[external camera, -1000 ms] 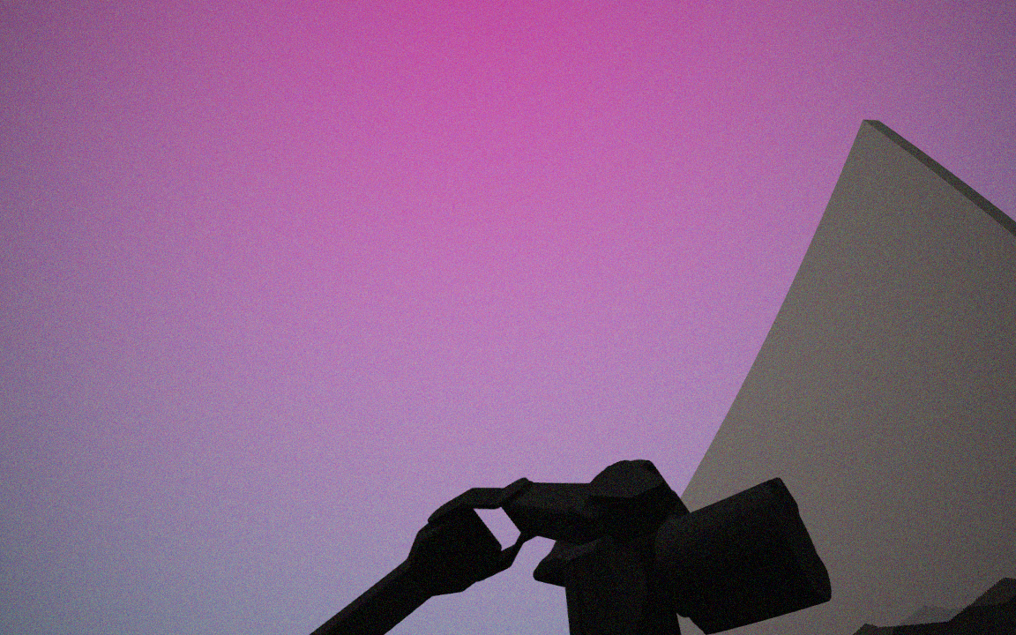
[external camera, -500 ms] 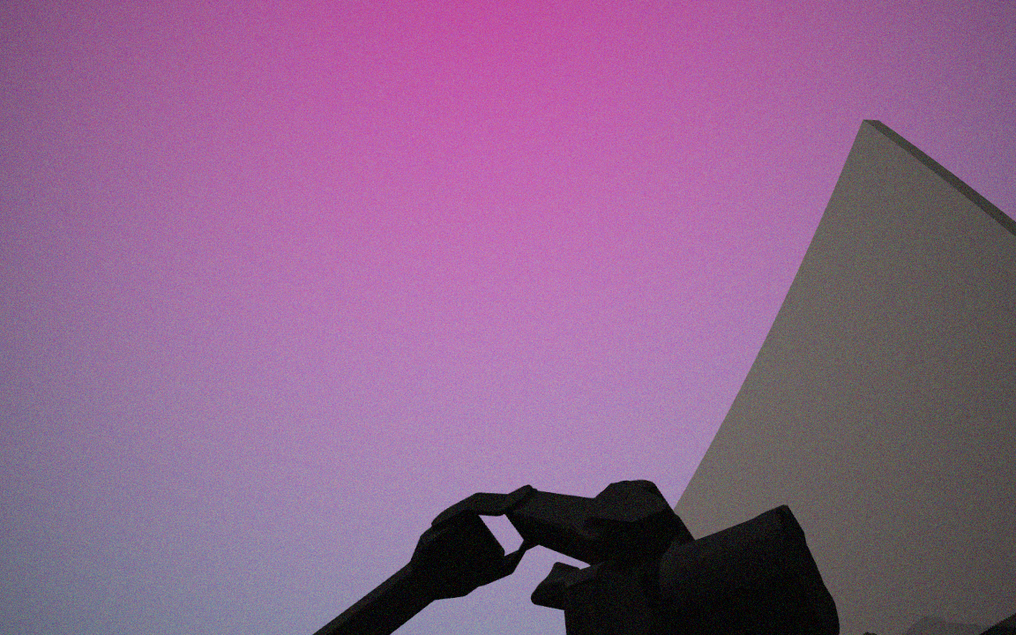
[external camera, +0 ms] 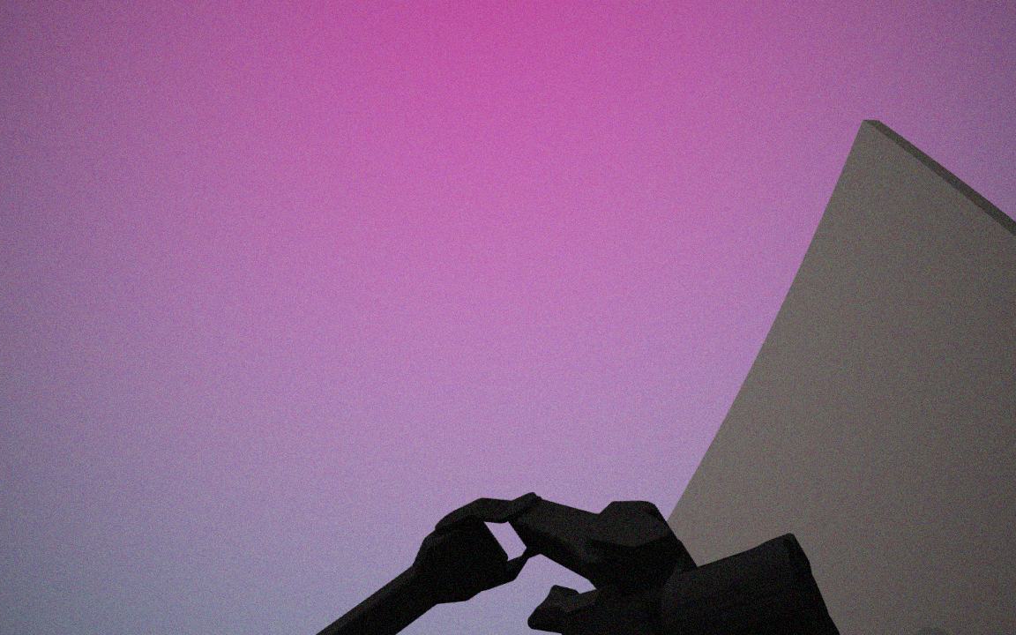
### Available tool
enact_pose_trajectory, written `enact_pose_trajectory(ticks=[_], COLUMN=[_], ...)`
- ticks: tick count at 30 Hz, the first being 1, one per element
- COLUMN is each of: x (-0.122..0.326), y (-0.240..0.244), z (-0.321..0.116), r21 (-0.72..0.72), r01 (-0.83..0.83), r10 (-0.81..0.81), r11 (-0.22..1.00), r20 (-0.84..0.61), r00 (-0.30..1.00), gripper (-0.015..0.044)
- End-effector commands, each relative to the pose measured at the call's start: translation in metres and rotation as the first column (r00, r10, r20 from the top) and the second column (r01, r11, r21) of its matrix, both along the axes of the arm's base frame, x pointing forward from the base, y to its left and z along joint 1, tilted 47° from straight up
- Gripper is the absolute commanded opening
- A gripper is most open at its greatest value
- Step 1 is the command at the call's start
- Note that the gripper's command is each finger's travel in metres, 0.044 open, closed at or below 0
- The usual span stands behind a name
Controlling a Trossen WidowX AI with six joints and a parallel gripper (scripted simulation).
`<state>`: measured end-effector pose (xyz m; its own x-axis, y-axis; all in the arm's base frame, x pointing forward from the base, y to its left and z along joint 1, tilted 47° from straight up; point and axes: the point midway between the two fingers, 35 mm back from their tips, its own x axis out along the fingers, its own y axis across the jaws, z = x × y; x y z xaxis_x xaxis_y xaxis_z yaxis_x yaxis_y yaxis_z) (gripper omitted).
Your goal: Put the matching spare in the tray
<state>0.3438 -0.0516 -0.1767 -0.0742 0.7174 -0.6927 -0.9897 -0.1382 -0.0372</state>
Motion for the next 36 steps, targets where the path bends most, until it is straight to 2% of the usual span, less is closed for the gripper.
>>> enact_pose_trajectory(ticks=[1, 8, 25, 28, 32, 36], x=[-0.002, -0.004, -0.002, 0.003, 0.006, 0.005], y=[0.005, 0.008, 0.005, -0.014, -0.064, -0.073], z=[-0.003, -0.005, -0.004, 0.012, 0.061, 0.071], r21=[0.005, 0.006, 0.001, -0.001, -0.001, 0.0], r01=[0.002, 0.002, -0.001, 0.0, 0.002, 0.002], r10=[-0.002, -0.002, 0.001, 0.0, -0.002, -0.002], r11=[1.0, 1.0, 1.0, 1.0, 1.0, 1.0], r20=[-0.006, -0.006, -0.001, -0.002, -0.006, -0.007], r00=[1.0, 1.0, 1.0, 1.0, 1.0, 1.0], gripper=[0.0, 0.0, 0.044, 0.044, 0.044, 0.044])
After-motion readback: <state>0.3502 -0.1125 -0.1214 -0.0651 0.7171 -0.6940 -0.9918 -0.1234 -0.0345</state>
